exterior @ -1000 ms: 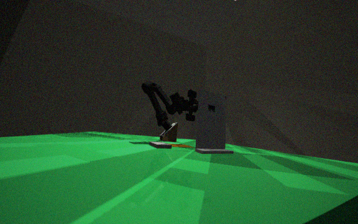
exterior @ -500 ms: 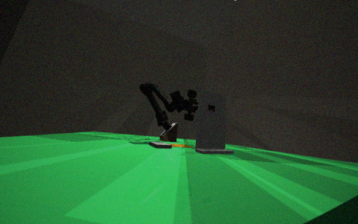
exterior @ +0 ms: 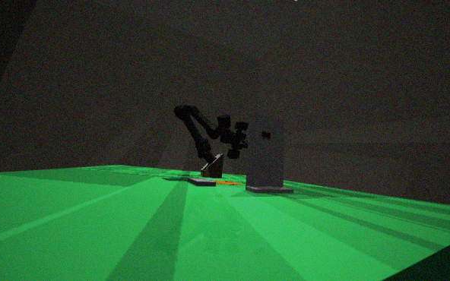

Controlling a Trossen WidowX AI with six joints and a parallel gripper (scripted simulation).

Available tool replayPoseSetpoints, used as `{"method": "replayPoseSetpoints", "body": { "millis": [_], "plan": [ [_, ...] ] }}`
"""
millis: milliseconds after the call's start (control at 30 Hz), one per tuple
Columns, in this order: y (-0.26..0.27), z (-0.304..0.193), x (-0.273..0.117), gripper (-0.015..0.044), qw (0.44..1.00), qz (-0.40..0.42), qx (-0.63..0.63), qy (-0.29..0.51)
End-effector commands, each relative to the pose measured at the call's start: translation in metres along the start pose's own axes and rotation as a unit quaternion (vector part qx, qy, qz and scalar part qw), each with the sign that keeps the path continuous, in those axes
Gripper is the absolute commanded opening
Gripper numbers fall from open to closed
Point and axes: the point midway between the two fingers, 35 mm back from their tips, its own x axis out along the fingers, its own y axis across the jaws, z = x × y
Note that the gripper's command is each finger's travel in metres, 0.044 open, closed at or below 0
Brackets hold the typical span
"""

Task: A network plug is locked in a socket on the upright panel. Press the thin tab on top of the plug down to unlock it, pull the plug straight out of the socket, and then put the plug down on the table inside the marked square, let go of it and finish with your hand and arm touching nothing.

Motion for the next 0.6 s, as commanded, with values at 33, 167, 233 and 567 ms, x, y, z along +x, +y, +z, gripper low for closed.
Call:
{"method": "replayPoseSetpoints", "body": {
  "millis": [33,167,233,567],
  "plan": [
    [-0.018,0.01,0.001,0.0,0.998,-0.057,0.02,-0.025],
    [-0.032,0.016,-0.001,0.0,0.994,-0.096,0.029,-0.042],
    [-0.039,0.02,-0.002,0.0,0.991,-0.115,0.033,-0.051],
    [-0.069,0.038,-0.014,0.0,0.973,-0.2,0.046,-0.104]
  ]
}}
